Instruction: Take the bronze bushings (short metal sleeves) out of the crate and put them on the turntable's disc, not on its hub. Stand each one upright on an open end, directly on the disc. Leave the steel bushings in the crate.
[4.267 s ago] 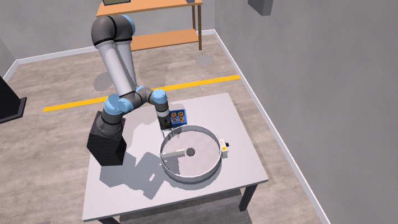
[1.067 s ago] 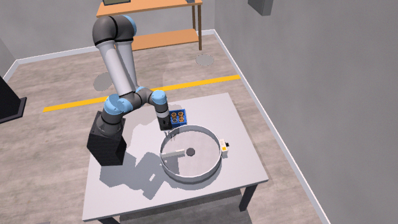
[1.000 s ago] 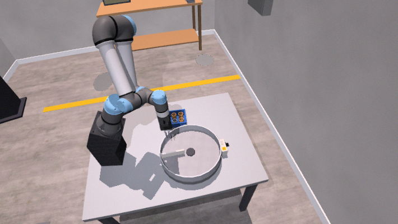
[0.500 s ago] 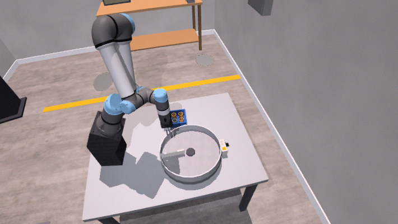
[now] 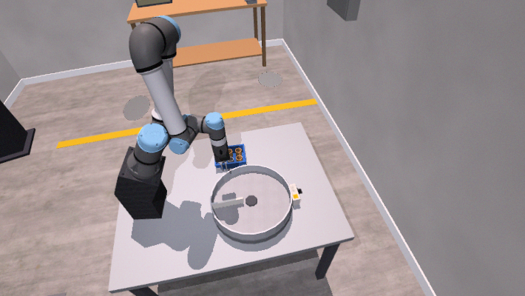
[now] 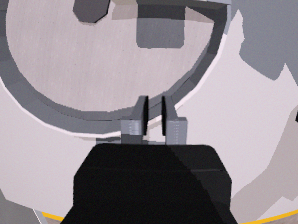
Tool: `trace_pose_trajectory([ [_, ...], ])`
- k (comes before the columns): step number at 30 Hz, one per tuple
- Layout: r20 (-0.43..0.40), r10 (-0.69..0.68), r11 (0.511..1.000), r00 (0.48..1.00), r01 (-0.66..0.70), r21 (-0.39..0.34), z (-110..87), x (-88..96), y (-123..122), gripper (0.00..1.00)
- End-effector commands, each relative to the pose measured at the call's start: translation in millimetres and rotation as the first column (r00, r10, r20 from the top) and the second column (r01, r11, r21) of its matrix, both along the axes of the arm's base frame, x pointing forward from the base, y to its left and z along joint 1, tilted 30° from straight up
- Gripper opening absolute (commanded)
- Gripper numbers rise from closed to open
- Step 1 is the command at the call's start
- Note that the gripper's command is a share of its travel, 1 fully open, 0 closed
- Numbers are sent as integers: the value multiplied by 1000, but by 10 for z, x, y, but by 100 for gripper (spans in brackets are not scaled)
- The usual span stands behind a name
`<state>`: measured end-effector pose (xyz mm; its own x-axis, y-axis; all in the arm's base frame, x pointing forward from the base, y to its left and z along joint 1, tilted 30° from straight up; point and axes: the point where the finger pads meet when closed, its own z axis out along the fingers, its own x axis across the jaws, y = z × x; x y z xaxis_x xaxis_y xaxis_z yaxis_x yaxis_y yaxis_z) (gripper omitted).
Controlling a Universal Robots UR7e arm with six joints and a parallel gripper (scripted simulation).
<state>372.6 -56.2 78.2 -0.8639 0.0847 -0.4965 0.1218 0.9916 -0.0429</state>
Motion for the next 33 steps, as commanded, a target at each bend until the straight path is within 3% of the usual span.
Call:
trace_pose_trajectory([
  [1, 0, -42, 998, 999, 42, -39, -65, 321, 316, 36],
  [4, -1, -42, 998, 999, 42, -39, -78, 367, 377, 36],
  [19, 0, -42, 998, 999, 42, -38, -294, 1068, 1384, 36],
  [33, -1, -42, 998, 999, 42, -38, -383, 1342, 1787, 36],
])
